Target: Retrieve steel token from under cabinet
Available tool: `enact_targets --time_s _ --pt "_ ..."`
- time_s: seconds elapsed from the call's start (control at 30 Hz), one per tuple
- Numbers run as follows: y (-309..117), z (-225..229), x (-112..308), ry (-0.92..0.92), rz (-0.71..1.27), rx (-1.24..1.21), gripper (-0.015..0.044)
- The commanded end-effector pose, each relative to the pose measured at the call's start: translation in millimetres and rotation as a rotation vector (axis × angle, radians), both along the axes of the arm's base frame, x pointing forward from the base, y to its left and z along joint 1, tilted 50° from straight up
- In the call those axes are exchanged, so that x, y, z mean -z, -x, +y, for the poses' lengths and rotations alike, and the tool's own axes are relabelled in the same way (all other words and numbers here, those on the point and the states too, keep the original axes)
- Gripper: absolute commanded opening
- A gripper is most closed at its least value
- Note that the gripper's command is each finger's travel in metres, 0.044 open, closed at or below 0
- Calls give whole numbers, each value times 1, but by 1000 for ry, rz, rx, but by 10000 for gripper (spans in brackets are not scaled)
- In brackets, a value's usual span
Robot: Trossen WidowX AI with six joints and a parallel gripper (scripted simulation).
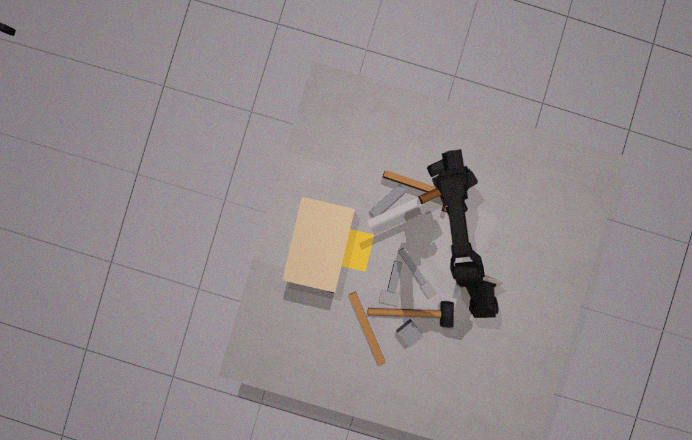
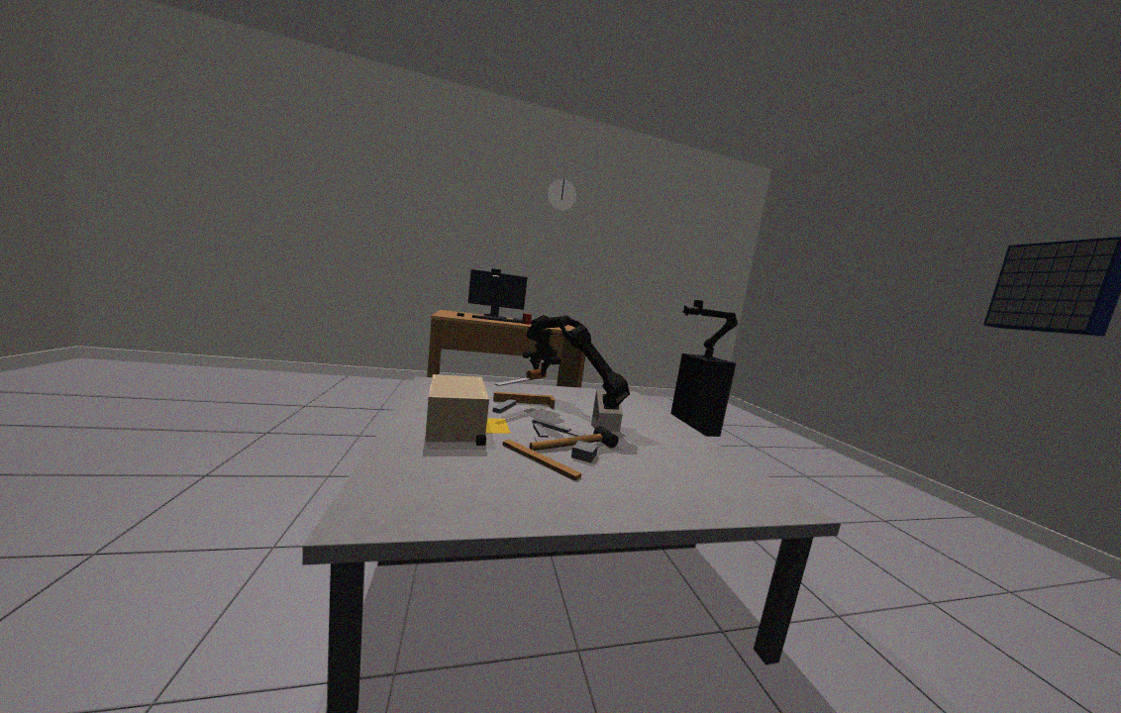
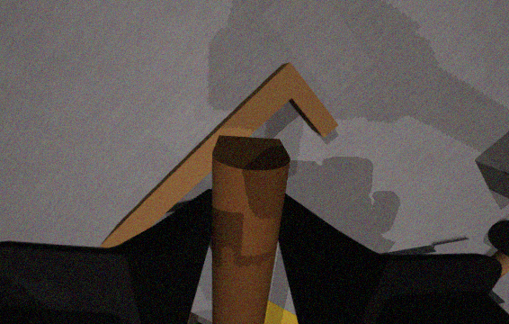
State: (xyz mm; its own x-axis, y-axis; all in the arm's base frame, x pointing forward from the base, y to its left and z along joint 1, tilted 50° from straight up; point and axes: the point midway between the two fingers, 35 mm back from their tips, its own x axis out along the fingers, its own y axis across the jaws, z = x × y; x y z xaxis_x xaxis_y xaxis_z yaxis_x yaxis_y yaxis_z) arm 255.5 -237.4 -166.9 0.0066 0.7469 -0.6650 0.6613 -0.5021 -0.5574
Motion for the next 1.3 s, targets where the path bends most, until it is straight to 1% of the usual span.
enact_targets --time_s 0.0,1.27 --pt "0 -3 -3 2 20 35 0" --pt "0 -3 -3 -2 243 234 0"
